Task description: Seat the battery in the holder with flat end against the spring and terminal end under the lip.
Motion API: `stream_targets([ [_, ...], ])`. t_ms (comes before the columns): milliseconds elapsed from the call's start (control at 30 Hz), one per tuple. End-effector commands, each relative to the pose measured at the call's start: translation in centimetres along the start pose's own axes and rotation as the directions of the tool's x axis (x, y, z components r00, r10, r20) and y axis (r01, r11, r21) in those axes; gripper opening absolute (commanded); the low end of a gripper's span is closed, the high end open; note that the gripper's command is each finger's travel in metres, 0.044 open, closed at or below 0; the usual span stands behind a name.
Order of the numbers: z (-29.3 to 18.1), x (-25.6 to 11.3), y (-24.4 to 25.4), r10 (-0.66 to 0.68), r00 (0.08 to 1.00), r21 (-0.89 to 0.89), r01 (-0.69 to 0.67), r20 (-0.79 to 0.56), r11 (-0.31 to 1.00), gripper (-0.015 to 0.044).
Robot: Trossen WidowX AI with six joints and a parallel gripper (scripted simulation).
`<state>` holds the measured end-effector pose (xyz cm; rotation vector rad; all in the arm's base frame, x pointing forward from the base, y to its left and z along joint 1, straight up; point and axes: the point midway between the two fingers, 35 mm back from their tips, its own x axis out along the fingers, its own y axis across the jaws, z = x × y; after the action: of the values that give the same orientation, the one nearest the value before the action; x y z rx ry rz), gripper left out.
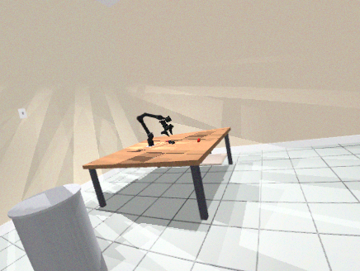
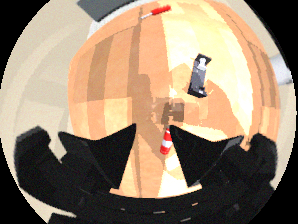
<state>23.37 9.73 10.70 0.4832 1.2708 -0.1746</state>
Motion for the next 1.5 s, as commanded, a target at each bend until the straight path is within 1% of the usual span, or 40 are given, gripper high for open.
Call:
stream_targets([
  [0, -4.5, 0.2, -2.4, -0.235, 0.951, 0.094, 0.258, -0.199, 0.962, 0.0237],
  [333, -4.5, 0.4, -2.4, -0.235, 0.951, 0.094, 0.258, -0.199, 0.962, 0.0237],
  [1400, -5.5, 5.0, -3.6, -0.236, 0.951, 0.094, 0.258, -0.199, 0.962, 0.0237],
  [1467, -5.5, 5.0, -3.6, -0.236, 0.951, 0.094, 0.258, -0.199, 0.962, 0.0184],
])
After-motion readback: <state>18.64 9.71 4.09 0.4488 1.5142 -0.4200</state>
